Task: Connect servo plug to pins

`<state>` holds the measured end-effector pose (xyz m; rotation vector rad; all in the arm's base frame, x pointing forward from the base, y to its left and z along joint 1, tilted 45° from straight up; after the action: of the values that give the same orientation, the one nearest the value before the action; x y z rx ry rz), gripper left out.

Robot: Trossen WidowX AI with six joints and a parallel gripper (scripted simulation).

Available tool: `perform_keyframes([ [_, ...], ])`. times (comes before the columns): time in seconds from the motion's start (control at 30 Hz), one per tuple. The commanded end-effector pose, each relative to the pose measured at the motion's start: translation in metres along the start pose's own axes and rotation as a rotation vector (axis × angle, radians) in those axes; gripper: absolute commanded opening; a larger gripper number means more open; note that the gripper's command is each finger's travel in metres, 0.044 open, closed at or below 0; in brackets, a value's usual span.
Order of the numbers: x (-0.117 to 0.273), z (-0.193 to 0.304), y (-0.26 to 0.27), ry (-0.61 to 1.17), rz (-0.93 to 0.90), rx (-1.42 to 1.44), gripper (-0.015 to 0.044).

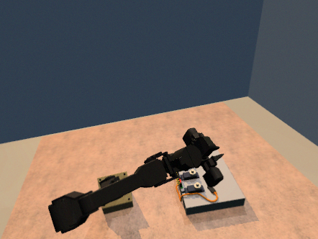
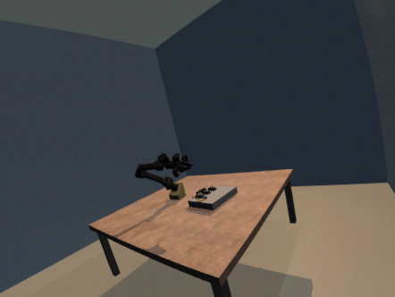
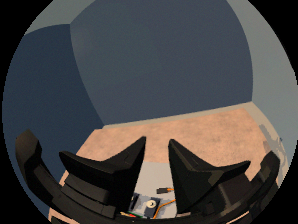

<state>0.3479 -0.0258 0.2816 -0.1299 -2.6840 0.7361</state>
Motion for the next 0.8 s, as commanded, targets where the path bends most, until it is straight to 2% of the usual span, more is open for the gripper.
perform_keyframes([
  [0.0, -0.01, 0.008, 0.0, 0.079, -0.005, 0.078, 0.0115],
  [0.77, -0.061, 0.061, 0.004, 0.54, -0.164, 0.593, 0.0115],
])
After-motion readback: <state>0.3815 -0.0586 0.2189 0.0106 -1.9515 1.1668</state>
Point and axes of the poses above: the point midway between the two fingers, 35 mm back from their tips, its own x axis back along the fingers, its own y axis across the jaws, z = x × y, the point moved 2 cm from there along x, back along the fingers, and after that the axes turned 10 degrees about x, right-handed, at the moved point
